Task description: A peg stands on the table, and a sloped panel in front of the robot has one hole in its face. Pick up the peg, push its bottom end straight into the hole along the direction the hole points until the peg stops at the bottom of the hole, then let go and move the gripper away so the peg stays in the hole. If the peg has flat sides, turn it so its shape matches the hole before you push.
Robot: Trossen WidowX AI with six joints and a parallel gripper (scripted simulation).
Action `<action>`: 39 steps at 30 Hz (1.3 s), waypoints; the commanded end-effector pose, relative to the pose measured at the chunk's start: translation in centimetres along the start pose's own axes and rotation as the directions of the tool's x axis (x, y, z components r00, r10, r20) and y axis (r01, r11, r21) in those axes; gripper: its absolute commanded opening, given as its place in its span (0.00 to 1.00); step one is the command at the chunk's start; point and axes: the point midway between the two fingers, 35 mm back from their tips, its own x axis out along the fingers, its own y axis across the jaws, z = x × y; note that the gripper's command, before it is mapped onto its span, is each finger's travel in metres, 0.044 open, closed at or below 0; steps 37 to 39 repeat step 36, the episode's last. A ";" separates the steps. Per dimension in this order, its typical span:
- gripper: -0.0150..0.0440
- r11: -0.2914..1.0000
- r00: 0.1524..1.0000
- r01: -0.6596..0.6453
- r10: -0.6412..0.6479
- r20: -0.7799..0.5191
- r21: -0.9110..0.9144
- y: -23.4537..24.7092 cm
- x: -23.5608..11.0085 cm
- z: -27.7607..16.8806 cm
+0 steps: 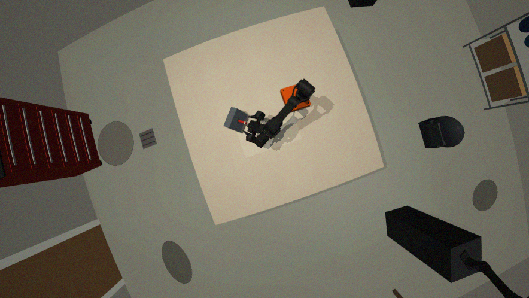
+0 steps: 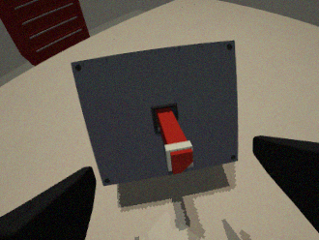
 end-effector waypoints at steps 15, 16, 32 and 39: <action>1.00 1.000 1.000 -0.004 0.004 0.004 0.006 0.2 -3.5 -0.1; 1.00 1.000 1.000 -0.004 0.004 0.004 0.006 0.1 -3.7 -0.2; 1.00 1.000 1.000 -0.005 0.005 0.006 0.004 0.0 -6.1 -0.6; 1.00 1.000 1.000 -0.005 0.005 0.006 0.004 0.0 -6.2 -0.6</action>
